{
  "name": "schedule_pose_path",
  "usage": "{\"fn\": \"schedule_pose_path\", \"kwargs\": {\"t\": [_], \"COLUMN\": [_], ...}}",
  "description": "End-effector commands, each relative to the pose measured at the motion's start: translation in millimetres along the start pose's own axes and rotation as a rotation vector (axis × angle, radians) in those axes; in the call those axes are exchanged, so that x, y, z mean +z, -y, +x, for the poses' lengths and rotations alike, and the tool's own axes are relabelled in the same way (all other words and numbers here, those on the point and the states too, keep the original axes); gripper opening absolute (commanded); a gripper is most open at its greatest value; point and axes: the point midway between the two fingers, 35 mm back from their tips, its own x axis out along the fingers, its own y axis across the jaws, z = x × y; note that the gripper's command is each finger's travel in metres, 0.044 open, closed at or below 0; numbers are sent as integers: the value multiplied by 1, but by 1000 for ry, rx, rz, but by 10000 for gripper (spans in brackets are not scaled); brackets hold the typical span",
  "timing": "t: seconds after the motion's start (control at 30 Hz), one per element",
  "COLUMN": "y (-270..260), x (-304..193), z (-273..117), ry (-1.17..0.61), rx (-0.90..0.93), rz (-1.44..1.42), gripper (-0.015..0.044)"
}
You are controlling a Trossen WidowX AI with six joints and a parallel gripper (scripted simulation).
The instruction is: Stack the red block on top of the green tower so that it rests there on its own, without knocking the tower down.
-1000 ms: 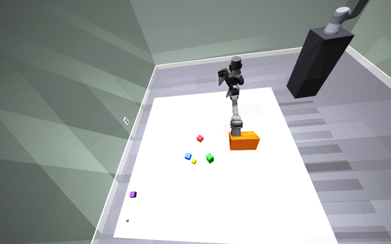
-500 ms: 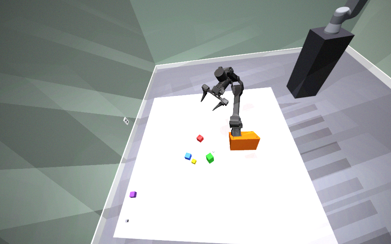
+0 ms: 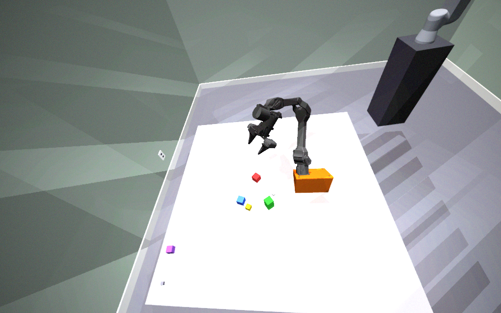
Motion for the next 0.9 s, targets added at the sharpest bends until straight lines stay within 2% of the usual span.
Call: {"fn": "schedule_pose_path", "kwargs": {"t": [0.0, 0.57, 0.73, 0.87], "y": [9, 50, 46, 45], "x": [-11, -106, -138, -143], "z": [29, 159, 186, 189], "ry": [-100, -540, -632, -643], "rx": [-34, -371, -497, -515], "rz": [151, 1016, 1215, 1240], "gripper": [440, 440, 440, 440]}}
